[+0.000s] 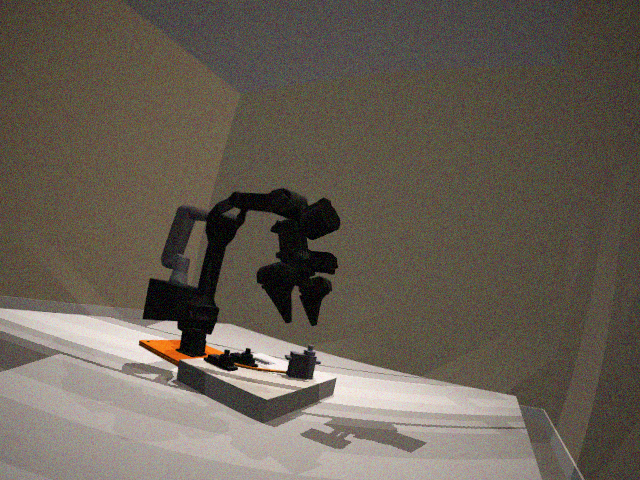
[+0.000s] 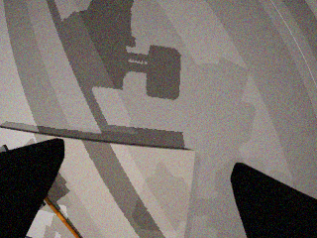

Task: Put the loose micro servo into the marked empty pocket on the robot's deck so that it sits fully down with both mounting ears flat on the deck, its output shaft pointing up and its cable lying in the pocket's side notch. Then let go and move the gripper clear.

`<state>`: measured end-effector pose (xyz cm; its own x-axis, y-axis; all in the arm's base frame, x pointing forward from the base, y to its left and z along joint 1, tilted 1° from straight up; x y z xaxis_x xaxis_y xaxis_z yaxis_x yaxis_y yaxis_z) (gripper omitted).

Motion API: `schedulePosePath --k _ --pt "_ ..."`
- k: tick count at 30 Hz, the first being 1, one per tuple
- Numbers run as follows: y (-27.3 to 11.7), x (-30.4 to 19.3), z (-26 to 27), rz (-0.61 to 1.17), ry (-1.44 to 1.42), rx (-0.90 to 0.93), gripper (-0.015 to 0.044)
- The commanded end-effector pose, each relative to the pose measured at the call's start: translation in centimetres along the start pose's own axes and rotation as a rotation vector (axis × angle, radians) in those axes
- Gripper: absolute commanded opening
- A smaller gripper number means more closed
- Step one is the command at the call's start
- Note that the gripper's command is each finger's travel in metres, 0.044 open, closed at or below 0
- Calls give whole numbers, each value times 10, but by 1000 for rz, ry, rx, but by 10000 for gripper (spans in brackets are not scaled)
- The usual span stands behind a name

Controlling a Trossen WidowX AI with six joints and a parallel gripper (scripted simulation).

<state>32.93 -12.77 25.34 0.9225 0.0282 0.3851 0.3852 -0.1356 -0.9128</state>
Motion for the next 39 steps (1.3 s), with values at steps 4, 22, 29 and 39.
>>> schedulePosePath --k 4,22,29,39 --pt "9 -7 36 90 -208 68 440" --pt "17 -33 124 287 -754 261 440" --pt "20 -35 128 296 -781 270 440" --pt "42 -43 132 296 -781 270 440"
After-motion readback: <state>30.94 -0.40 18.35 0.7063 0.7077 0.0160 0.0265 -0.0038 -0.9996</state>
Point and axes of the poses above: the point midway between the two fingers, 35 mm back from their tips, its own y axis out along the fingers, its own z axis across the jaws, x = y × z, the point moved 4 cm from there along -y, back along the fingers, and after that the axes turned 10 degrees about -y, right-handed, at the moved point
